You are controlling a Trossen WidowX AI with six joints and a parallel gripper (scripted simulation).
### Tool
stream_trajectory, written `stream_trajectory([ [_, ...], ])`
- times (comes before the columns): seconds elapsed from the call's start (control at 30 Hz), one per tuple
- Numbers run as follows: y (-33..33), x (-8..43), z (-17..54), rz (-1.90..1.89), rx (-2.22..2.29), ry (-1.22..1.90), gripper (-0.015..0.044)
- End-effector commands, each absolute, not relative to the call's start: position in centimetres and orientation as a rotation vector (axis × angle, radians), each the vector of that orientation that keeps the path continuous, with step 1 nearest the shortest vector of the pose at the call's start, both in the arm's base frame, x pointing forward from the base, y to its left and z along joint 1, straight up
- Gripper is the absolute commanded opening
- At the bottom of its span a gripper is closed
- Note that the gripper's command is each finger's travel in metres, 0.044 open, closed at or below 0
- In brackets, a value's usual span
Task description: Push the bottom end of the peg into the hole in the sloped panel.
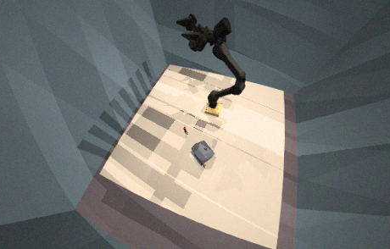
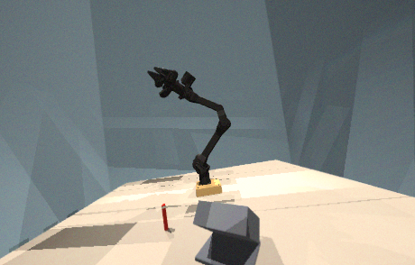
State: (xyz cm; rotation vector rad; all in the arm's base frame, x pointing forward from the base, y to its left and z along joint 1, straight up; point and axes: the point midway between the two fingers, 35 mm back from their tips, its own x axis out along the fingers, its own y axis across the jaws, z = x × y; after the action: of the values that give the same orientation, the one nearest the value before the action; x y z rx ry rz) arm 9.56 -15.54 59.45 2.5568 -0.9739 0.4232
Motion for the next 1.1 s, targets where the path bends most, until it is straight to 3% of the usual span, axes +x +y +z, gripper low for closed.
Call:
stream_trajectory([
  [0.0,-15.6,9.6,59.4,0.425,2.560,-0.974,0.0426],
  [1.07,-25.9,15.1,51.5,0.748,3.535,-1.081,0.0440],
])
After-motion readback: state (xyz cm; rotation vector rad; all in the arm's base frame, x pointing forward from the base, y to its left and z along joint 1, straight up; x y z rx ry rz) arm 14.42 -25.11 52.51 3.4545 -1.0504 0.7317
